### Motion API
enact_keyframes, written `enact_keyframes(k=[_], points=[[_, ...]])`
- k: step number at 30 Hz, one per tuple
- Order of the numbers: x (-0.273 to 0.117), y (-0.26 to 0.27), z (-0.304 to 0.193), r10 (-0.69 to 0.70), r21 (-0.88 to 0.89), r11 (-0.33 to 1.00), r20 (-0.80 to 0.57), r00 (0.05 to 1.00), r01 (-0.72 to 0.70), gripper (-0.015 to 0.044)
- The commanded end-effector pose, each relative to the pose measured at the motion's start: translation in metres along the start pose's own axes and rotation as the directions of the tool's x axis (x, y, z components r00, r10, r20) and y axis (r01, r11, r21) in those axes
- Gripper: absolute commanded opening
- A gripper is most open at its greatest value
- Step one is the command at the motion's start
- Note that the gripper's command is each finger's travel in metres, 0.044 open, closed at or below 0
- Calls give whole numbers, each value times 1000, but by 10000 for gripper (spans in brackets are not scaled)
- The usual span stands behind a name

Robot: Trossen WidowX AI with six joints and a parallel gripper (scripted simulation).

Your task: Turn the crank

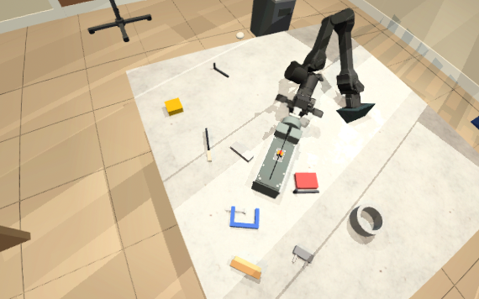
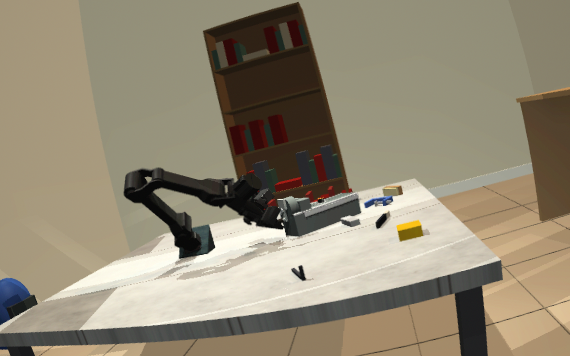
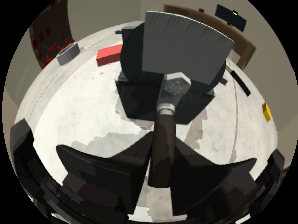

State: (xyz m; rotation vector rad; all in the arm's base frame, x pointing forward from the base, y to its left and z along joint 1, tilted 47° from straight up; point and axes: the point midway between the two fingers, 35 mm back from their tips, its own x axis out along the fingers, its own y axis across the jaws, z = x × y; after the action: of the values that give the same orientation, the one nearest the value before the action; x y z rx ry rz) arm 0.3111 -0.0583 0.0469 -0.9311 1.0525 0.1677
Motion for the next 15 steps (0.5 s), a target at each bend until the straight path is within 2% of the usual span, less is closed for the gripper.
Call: enact_keyframes(k=[1,15], points=[[0,9,0,20,-9,1000,2,1000,-20,0],[-2,14,2,20,-9,1000,2,1000,-20,0]])
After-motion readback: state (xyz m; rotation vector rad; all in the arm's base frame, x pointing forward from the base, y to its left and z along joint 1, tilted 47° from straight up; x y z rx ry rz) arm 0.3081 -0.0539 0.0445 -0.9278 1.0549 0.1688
